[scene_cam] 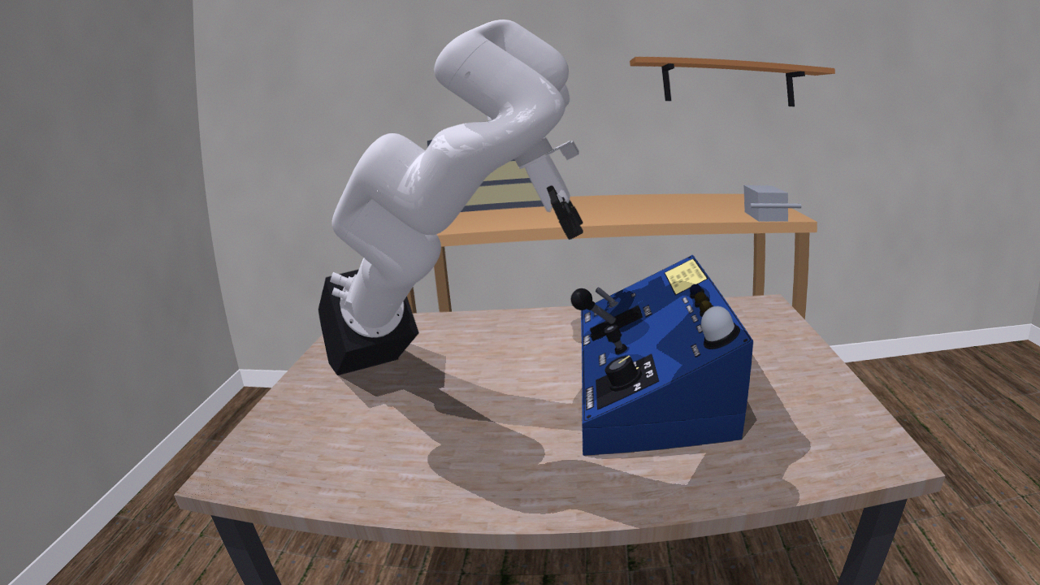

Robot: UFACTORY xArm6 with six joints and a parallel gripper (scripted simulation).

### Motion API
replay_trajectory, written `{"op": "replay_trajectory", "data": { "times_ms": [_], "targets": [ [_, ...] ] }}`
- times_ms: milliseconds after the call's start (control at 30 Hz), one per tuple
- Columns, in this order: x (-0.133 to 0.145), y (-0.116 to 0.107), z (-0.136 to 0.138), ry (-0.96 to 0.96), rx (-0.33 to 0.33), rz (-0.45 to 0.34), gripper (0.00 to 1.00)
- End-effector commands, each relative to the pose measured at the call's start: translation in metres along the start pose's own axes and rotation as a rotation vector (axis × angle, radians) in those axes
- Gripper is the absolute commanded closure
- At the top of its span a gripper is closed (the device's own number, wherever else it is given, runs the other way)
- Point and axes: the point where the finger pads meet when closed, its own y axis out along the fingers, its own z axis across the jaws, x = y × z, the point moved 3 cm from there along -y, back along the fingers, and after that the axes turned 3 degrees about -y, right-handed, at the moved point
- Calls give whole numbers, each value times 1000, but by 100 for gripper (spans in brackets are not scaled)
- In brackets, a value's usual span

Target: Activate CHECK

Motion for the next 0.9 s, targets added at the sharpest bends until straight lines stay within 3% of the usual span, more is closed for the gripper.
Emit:
{"op": "replay_trajectory", "data": {
  "times_ms": [0, 167, 200, 867],
  "targets": [
    [0, 12, -19, -5, -10, -8, 0],
    [1, 14, -22, -8, -11, -11, 0],
    [1, 14, -22, -8, -11, -11, 24],
    [1, 14, -22, -8, -11, -11, 24]
  ]
}}
